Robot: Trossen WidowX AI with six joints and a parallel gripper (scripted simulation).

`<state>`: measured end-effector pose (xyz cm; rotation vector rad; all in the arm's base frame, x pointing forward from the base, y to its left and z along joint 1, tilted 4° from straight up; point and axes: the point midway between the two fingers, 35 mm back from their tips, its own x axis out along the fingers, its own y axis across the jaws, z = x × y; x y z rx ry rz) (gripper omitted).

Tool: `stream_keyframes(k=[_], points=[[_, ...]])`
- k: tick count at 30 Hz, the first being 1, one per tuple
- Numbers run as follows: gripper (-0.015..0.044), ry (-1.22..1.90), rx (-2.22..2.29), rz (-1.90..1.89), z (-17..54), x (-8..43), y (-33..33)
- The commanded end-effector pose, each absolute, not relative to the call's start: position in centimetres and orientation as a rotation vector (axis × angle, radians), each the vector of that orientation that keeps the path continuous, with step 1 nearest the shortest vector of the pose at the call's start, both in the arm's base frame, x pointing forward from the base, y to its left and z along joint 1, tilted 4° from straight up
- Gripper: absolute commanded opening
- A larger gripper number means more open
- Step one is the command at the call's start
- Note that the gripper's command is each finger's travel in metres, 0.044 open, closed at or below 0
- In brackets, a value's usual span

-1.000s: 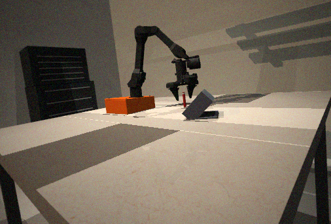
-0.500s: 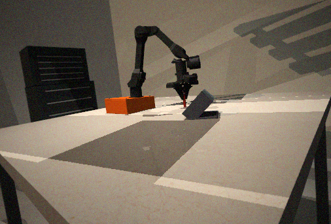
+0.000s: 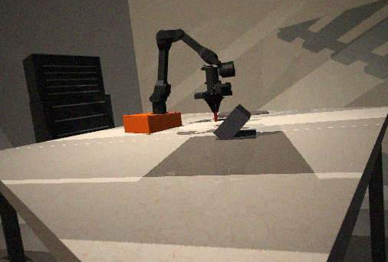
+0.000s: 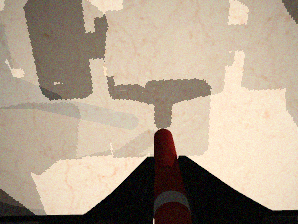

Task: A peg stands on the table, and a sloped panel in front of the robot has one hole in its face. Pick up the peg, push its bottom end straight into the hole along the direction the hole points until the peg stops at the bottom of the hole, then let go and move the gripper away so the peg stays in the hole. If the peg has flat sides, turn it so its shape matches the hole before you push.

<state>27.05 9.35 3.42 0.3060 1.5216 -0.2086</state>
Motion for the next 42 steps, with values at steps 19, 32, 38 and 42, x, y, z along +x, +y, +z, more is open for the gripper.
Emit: stream_keyframes(k=[19, 32, 38, 42], points=[[0.0000, 1.508, 0.351, -0.215, 9.6, 27.5, 8.6], [0.0000, 1.489, 0.464, -0.253, 9.5, 28.5, 7.6], [0.0000, 1.479, 0.515, -0.270, 9.4, 29.0, 7.1], [0.0000, 1.472, 0.549, -0.281, 9.4, 29.3, 6.7]])
